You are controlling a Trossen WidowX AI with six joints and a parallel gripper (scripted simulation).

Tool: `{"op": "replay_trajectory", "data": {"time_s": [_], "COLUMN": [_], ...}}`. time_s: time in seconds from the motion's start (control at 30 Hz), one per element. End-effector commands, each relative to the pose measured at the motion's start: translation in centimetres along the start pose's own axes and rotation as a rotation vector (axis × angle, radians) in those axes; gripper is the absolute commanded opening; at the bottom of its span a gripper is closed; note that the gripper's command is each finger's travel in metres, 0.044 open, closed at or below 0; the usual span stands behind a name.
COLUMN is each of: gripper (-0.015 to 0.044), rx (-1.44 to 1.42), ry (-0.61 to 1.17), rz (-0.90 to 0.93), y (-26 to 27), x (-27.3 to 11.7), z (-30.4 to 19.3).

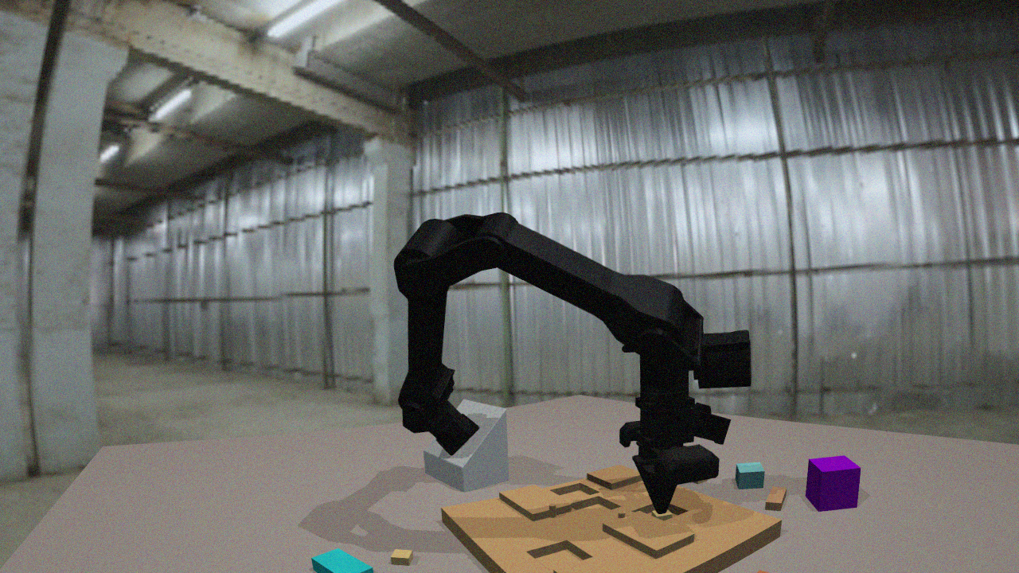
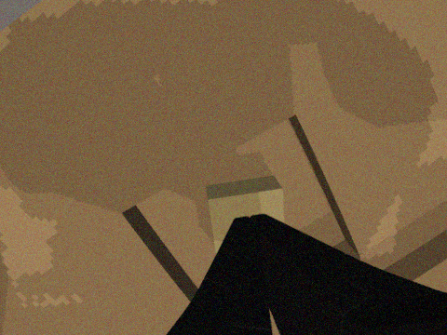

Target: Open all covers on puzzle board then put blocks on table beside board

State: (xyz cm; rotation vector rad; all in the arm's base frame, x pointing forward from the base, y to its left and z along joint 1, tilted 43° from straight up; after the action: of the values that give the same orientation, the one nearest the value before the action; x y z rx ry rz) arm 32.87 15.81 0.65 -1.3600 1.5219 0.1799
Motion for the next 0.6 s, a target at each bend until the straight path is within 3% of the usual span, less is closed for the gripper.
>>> {"op": "replay_trajectory", "data": {"time_s": [0.0,0.27,0.3,0.57], "gripper": [0.0,0.0,0.0,0.0], "rx": [0.848,1.224,0.44,1.026], "ry": [0.006,0.006,0.0,0.002], "rz": [-0.003,-0.005,0.0,-0.001], "y": [-0.14,-0.1,0.0,-0.01], "x": [0.21,0.21,-0.01,-0.36], "z": [-0.14,-0.17,0.0,0.07]}}
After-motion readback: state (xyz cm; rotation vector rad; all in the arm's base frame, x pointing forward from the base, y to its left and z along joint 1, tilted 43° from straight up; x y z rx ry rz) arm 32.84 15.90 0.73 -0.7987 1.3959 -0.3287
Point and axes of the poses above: the point midway between the two fingers, 35 mm back from their tips, its own x axis out along the fingers, its own y axis across the jaws, z = x × y, the point moved 7 cm from there along -x, back along the fingers, and after that the axes turned 10 degrees about x, right-handed, at the moved point
